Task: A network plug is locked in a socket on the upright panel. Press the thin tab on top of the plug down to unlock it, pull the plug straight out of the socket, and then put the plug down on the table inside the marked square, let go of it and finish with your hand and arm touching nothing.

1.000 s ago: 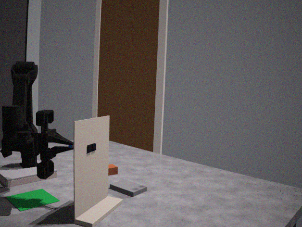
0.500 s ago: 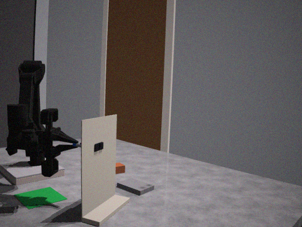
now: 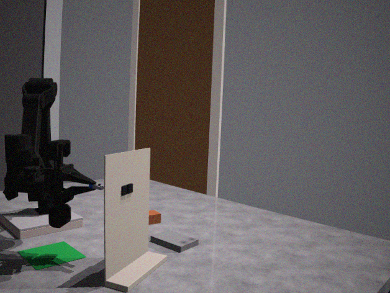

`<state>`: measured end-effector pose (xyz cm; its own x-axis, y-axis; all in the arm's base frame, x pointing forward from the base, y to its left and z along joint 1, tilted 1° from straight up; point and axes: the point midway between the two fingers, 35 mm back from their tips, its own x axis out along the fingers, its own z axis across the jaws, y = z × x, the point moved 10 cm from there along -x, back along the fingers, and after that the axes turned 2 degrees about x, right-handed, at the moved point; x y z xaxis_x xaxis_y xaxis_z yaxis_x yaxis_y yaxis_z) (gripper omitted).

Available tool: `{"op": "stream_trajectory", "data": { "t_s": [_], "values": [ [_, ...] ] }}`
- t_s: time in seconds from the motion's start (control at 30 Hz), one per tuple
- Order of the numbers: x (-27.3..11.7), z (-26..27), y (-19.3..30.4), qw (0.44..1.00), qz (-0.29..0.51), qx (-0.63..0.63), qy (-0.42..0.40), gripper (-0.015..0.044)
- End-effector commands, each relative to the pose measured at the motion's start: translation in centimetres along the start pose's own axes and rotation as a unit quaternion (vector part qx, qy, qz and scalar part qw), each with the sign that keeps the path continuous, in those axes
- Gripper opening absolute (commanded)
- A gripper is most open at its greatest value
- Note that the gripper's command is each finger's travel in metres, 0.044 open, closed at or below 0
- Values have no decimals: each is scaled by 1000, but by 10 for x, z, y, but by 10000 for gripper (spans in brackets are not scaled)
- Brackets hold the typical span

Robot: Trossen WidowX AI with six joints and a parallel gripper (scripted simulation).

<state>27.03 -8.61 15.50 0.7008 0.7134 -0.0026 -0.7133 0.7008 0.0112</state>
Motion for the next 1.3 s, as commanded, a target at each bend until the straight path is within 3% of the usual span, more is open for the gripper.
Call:
{"op": "stream_trajectory", "data": {
  "t_s": [0.0,1.27],
  "values": [
    [-4,0,1,1000,1,0,1,0],
    [-22,60,18,1000,-5,6,3,0]
  ]
}}
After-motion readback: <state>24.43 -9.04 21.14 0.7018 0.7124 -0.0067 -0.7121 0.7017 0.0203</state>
